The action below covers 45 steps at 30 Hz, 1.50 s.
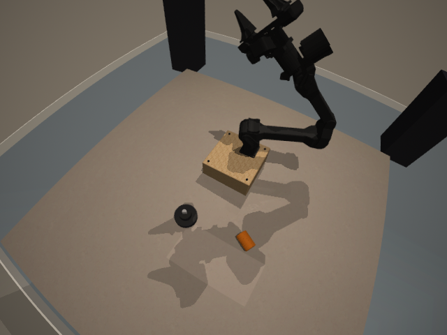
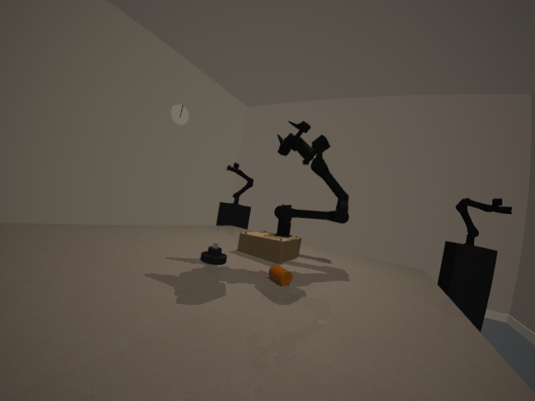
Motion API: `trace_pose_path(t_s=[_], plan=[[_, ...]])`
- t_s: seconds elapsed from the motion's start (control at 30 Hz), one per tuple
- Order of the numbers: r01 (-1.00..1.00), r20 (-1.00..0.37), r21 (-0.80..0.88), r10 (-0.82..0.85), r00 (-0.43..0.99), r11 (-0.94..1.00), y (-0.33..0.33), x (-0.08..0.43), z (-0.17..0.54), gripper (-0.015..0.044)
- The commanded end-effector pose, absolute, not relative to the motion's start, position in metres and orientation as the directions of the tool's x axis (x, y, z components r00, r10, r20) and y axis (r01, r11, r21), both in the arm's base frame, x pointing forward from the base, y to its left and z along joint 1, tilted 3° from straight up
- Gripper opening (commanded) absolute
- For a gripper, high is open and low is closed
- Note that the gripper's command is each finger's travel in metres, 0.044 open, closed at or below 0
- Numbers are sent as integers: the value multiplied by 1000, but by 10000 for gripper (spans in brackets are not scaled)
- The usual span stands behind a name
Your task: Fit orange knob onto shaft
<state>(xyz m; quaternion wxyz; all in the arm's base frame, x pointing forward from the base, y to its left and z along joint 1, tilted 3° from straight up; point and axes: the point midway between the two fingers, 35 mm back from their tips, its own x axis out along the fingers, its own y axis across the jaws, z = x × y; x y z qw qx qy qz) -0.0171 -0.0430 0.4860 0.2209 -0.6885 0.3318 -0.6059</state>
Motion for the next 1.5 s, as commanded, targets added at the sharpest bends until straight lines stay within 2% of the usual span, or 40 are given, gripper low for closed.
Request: trace_pose_path(t_s=[0.0,0.17,0.33,0.5,0.7,0.9,1.1,1.3,1.47], plan=[[-183,680,-713,-731,55,-677,-46,-15,485,426],[-40,465,-867,-835,294,-497,-115,38,466,440],[30,199,-976,-817,541,-217,-159,114,433,440],[-37,-86,-996,-684,725,86,-167,201,385,440],[-277,-411,-896,-413,813,347,-126,298,311,440],[-542,-678,-689,-165,716,480,-53,356,231,440],[-710,-856,-436,-12,517,553,24,373,159,440],[-829,-975,-179,15,220,530,104,357,80,440],[-858,-999,-47,-39,32,512,148,330,32,440]])
